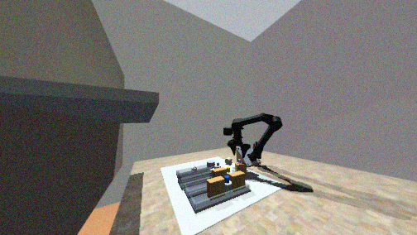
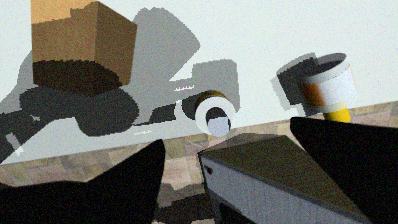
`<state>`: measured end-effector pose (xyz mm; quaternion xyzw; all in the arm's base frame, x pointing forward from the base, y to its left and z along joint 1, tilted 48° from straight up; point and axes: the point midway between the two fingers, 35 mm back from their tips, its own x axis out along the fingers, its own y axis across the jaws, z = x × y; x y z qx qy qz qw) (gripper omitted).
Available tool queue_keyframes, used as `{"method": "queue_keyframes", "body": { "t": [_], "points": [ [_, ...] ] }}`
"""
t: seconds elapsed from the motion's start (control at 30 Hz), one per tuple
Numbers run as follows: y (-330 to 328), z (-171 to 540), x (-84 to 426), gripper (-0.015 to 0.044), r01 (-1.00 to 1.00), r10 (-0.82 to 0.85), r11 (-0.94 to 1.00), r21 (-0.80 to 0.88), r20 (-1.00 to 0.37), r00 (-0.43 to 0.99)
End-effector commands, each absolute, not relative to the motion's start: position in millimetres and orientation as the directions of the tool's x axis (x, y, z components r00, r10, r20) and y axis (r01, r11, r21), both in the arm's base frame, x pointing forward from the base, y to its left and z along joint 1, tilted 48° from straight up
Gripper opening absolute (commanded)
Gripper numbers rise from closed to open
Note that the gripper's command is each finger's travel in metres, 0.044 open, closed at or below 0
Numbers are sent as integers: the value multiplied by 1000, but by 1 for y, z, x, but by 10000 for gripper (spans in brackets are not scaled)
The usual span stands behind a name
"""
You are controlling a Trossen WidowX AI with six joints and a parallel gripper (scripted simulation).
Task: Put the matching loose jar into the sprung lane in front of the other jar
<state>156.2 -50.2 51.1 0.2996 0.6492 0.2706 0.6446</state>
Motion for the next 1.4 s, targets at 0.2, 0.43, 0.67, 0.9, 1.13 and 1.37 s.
{"method": "queue_keyframes", "body": {
  "t": [0.2, 0.43, 0.67, 0.9, 1.13, 1.37],
  "points": [
    [-32, 38, 155, 440, 46, 742, 669, 742, -670, 13],
    [-25, 32, 155, 440, 46, 742, 669, 742, -670, 14],
    [-17, 24, 156, 440, 46, 742, 669, 742, -670, 14],
    [-8, 17, 155, 440, 46, 743, 669, 742, -670, 14],
    [-6, 15, 155, 335, 45, 743, 668, 743, -669, 14],
    [-6, 15, 155, 171, 45, 743, 668, 743, -669, 14]
  ]
}}
